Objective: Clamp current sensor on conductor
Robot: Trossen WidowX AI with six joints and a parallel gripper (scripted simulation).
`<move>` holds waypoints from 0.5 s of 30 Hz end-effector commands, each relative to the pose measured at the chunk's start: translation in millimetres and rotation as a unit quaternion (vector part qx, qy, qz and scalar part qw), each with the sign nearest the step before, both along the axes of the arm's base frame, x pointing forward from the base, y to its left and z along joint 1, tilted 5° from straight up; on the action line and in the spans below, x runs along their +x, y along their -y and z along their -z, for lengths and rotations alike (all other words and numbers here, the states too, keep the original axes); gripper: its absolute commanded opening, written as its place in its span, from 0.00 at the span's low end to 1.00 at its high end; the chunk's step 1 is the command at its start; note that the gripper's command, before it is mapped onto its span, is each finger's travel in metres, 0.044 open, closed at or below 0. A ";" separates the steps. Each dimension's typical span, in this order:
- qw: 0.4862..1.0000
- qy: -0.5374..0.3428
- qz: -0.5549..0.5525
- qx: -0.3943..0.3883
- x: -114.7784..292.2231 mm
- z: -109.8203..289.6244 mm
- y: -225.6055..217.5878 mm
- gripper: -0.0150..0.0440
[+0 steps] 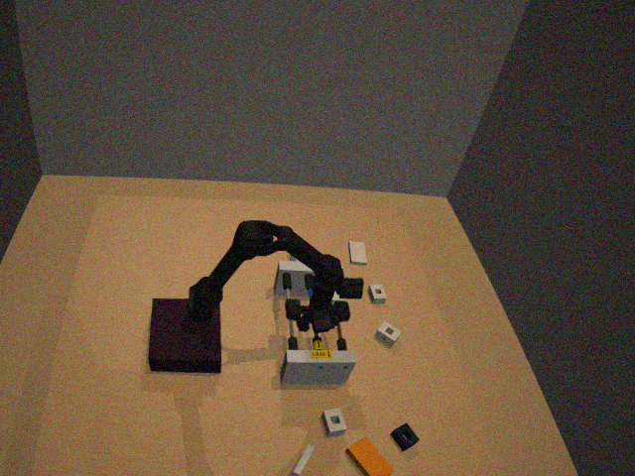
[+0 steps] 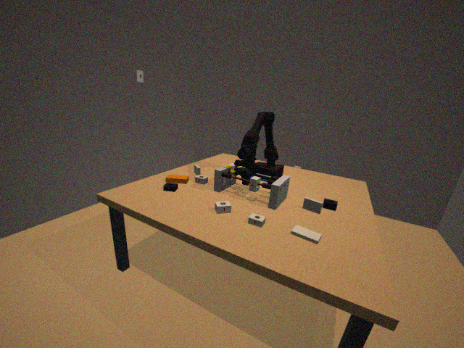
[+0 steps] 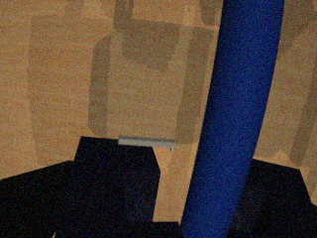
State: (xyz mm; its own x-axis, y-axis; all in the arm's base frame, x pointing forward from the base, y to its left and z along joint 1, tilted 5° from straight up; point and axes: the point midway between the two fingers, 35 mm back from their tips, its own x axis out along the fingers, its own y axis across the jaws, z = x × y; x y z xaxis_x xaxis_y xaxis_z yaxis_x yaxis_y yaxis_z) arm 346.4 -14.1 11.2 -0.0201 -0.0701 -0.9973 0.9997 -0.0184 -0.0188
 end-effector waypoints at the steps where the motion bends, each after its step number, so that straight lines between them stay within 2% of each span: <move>1: 1.000 0.001 0.000 0.000 0.6 -0.7 0.0 0.86; 12: 1.000 0.001 0.000 0.000 0.6 -0.7 0.0 0.74; 15: 1.000 0.001 0.000 0.000 0.6 -0.7 0.0 0.61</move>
